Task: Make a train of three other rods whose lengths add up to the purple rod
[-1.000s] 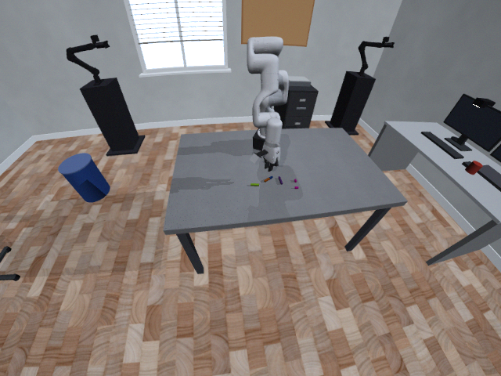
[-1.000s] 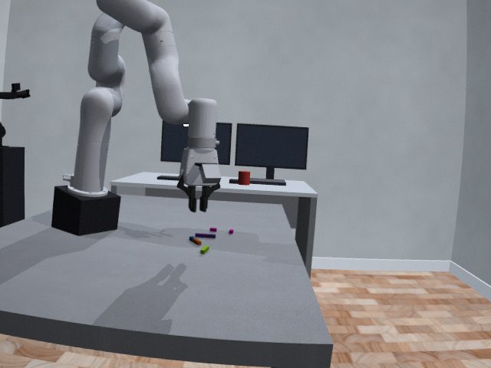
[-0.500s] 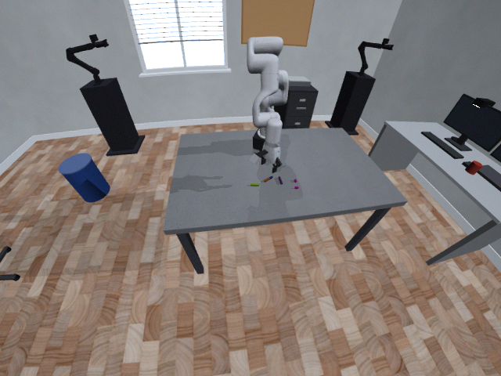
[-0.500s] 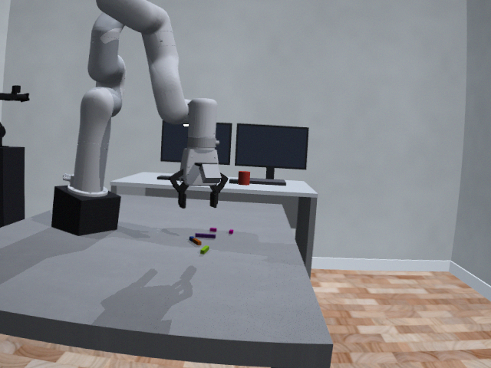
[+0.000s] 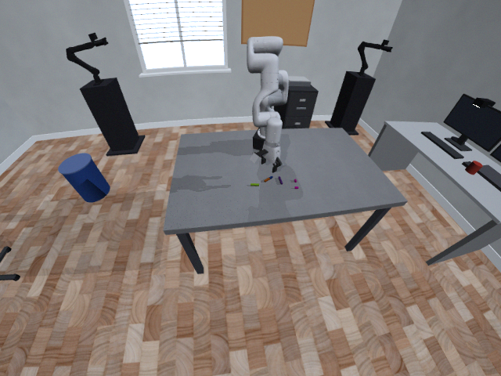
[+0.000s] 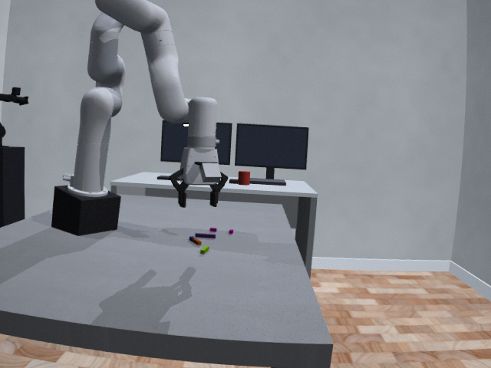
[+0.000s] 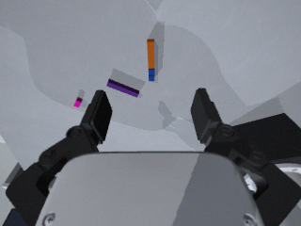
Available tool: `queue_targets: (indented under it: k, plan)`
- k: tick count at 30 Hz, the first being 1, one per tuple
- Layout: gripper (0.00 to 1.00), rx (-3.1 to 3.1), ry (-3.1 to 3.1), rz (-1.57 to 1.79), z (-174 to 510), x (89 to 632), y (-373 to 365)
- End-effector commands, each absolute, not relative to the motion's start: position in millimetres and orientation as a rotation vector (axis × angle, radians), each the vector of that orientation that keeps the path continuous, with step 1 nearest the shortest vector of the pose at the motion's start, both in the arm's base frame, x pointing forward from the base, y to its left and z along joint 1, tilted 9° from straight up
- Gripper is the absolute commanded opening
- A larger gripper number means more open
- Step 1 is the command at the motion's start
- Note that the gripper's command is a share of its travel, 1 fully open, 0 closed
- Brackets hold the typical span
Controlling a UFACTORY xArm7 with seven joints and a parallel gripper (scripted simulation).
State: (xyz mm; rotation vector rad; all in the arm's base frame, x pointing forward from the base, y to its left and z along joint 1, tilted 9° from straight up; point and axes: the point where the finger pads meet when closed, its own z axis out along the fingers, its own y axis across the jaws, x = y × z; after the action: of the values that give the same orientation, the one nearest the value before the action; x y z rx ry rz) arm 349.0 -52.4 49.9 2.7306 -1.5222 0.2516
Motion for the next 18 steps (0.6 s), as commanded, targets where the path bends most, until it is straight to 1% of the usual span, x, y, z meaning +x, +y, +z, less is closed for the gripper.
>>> queue_targets:
  k: [1, 13, 18]
  plan:
    - [1.0, 2.732, -1.522, 0.256, 56.8, 349.3, -51.9]
    - [1.0, 2.732, -1.523, 0.256, 118.2, 340.6, -46.7]
    - [1.0, 2.732, -1.523, 0.256, 128.9, 339.1, -45.8]
